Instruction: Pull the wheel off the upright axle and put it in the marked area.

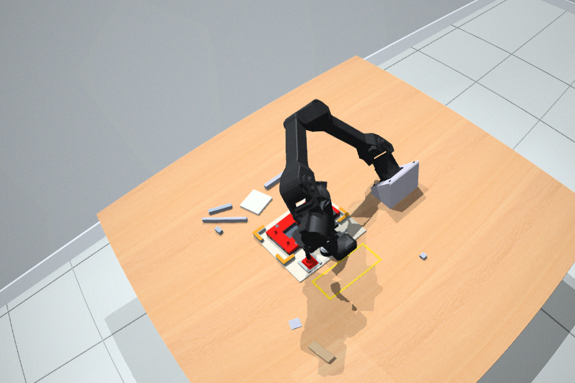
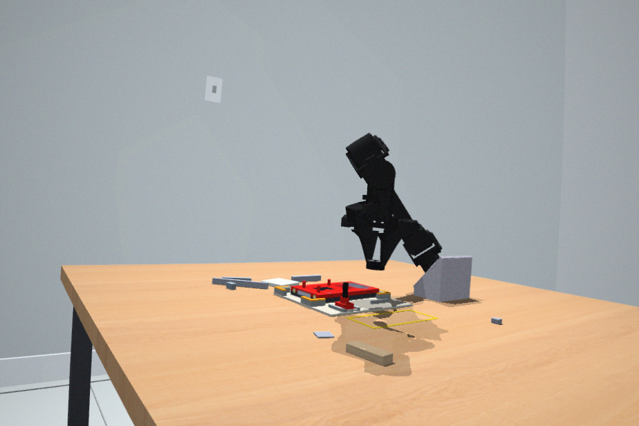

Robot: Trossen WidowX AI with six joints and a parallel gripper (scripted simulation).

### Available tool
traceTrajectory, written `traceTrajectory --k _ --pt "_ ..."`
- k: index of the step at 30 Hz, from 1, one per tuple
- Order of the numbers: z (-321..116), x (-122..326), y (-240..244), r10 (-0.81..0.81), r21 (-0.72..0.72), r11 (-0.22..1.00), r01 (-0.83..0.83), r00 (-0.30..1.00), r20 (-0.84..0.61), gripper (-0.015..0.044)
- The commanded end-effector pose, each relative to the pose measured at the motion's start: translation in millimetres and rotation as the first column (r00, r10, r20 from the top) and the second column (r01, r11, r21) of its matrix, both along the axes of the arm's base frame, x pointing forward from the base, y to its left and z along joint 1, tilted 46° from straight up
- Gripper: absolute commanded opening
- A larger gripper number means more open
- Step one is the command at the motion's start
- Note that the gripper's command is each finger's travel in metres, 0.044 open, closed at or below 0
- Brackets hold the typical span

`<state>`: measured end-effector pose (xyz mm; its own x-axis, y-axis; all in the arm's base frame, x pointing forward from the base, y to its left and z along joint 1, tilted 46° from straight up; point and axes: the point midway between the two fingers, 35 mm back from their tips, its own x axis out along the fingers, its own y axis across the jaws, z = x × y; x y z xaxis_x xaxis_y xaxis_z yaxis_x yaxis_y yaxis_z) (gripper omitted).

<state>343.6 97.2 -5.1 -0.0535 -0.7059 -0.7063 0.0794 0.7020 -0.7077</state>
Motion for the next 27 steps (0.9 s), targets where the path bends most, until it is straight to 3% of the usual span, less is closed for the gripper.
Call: traceTrajectory --k 1,10,27 --pt "-19.1 -19.1 22.9 -0.003 0.002 1.000 0.003 1.000 -0.001 0.0000" --pt "-27.8 -25.4 27.2 -0.004 0.001 1.000 0.004 1.000 -0.001 0.0000" --pt "-71.8 -26.0 -15.7 -0.004 0.000 1.000 0.004 1.000 0.000 0.0000"
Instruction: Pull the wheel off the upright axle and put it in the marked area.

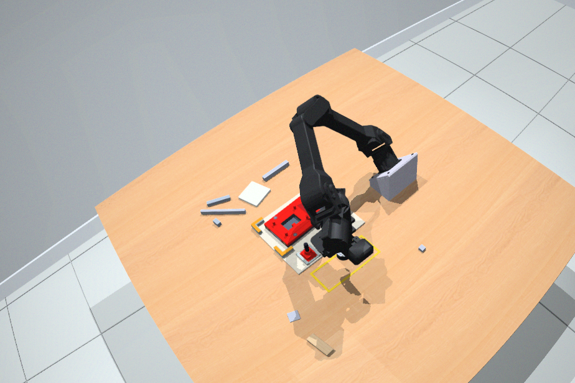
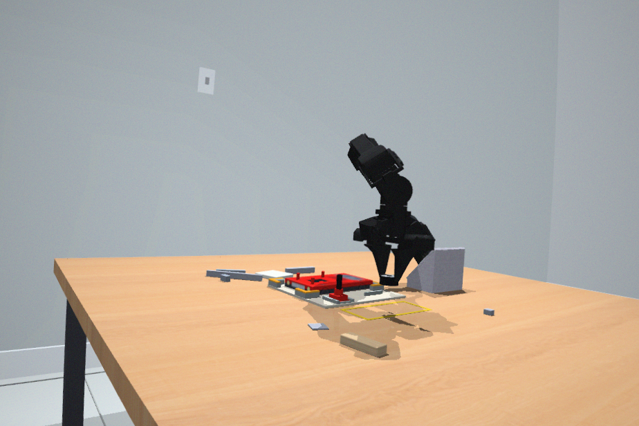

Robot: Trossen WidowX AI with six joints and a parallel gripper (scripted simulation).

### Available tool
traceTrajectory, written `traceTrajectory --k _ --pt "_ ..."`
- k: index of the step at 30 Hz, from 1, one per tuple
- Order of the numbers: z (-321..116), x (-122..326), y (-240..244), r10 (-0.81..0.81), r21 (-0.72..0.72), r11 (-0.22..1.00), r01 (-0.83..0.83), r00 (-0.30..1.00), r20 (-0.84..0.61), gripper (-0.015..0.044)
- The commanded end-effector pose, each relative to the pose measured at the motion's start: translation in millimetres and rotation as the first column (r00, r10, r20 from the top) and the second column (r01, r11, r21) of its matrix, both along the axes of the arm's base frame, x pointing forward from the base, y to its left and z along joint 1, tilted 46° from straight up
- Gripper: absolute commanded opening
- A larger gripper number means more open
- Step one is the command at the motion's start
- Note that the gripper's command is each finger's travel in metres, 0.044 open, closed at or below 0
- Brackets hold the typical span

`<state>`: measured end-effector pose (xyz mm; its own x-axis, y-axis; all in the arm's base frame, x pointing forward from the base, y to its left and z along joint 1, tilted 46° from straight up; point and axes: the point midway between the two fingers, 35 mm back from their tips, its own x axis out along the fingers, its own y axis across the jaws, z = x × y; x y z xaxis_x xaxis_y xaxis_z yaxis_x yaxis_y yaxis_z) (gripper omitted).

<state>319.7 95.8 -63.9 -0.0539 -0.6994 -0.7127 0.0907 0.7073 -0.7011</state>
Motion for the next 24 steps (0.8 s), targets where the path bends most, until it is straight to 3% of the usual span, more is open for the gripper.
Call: traceTrajectory --k 1,13,24 --pt "-16.7 -2.6 -18.2 0.004 -0.009 1.000 -0.004 1.000 -0.007 0.0000" --pt "-39.4 -7.2 -43.5 0.004 -0.012 1.000 -0.004 1.000 -0.007 0.0000" --pt "-35.2 -6.2 -39.2 -0.006 -0.008 1.000 0.006 1.000 -0.008 0.0289"
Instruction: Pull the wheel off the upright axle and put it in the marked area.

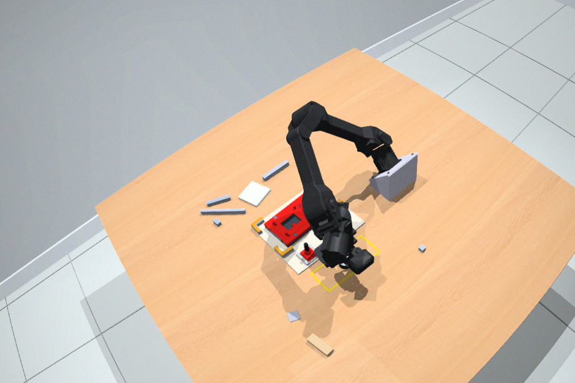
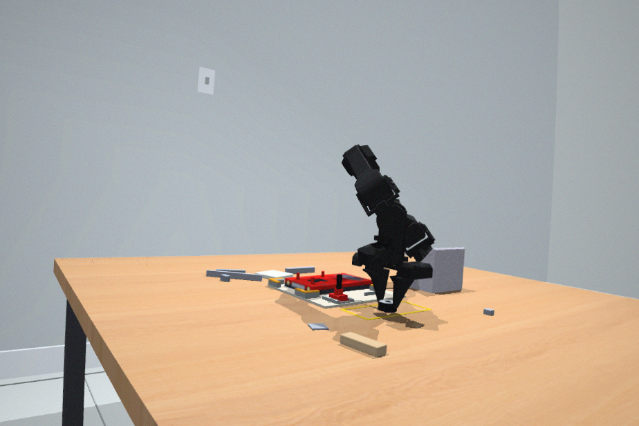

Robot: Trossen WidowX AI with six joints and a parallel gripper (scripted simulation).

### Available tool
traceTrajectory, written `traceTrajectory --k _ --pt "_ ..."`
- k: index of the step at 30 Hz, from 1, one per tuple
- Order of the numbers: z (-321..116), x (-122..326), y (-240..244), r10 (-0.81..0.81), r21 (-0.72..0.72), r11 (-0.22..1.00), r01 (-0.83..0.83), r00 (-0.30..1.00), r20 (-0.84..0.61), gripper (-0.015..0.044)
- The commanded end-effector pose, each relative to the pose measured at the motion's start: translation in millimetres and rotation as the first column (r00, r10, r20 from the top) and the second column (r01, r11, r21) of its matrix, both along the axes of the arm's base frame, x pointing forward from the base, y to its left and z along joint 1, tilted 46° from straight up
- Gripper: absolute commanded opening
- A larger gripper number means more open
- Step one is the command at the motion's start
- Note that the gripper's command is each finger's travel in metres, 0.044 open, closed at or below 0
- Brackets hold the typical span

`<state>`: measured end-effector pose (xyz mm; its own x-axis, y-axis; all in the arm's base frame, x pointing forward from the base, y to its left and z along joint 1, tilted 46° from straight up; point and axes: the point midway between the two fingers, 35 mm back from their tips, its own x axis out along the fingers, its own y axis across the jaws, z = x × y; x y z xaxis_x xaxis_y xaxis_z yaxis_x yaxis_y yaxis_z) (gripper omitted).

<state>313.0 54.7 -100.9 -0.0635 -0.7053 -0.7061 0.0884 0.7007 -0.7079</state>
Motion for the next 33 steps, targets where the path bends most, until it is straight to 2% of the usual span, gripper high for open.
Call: traceTrajectory --k 1,7,11,13,16,17,21,33 --pt "5.2 1.2 5.7 0.000 0.001 1.000 0.000 1.000 0.001 0.0300" --pt "40.6 3.5 42.0 0.009 0.000 1.000 -0.009 1.000 0.001 0.0300" --pt "42.0 3.5 43.3 0.009 0.000 1.000 -0.009 1.000 0.001 0.0300" --pt "41.4 -3.7 41.0 0.018 -0.002 1.000 -0.018 1.000 -0.001 0.0352" --pt "67.5 -36.6 52.7 0.015 0.003 1.000 -0.015 1.000 -0.004 0.0431" --pt "76.5 -49.0 55.6 0.013 0.003 1.000 -0.013 1.000 -0.005 0.0440" --pt "96.9 -79.1 59.3 0.009 0.000 1.000 -0.009 1.000 -0.007 0.0440" --pt "96.9 -79.1 59.3 0.009 0.000 1.000 -0.009 1.000 -0.007 0.0440"
